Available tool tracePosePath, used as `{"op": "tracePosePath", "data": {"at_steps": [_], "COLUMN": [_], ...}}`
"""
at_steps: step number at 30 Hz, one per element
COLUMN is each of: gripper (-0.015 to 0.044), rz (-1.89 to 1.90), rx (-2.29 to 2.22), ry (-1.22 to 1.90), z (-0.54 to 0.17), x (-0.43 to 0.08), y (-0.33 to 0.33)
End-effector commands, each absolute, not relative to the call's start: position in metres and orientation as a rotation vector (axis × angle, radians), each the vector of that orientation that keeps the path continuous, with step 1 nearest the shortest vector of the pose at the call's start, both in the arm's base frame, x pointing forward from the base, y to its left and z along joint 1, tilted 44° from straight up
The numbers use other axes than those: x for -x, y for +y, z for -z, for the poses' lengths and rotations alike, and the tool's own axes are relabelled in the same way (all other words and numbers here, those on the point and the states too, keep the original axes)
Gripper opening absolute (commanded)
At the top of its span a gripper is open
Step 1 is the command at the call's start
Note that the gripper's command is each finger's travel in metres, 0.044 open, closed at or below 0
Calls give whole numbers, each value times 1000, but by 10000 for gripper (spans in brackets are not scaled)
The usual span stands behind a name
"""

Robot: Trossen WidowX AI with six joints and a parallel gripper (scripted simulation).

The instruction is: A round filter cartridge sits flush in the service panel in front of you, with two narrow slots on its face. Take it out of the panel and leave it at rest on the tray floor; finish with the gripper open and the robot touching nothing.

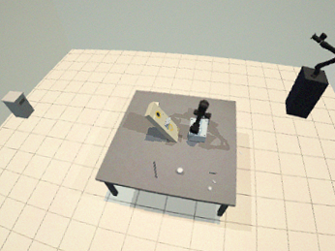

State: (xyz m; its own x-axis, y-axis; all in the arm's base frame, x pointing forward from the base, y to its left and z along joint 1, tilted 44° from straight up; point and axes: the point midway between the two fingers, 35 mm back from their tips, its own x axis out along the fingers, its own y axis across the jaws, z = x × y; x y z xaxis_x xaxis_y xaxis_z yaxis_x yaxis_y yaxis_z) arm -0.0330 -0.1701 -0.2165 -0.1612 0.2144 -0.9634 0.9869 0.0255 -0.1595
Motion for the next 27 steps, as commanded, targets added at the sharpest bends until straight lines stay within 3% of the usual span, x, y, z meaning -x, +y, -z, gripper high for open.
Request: {"op": "tracePosePath", "data": {"at_steps": [1,17,27], "gripper": [26,440,440], "rz": [1212,1212,1210], "rx": [-1281,-1281,-1282], "ry": [1496,1496,1496], "z": [217,217,167], "x": [33,33,23], "y": [-170,-170,-216]}}
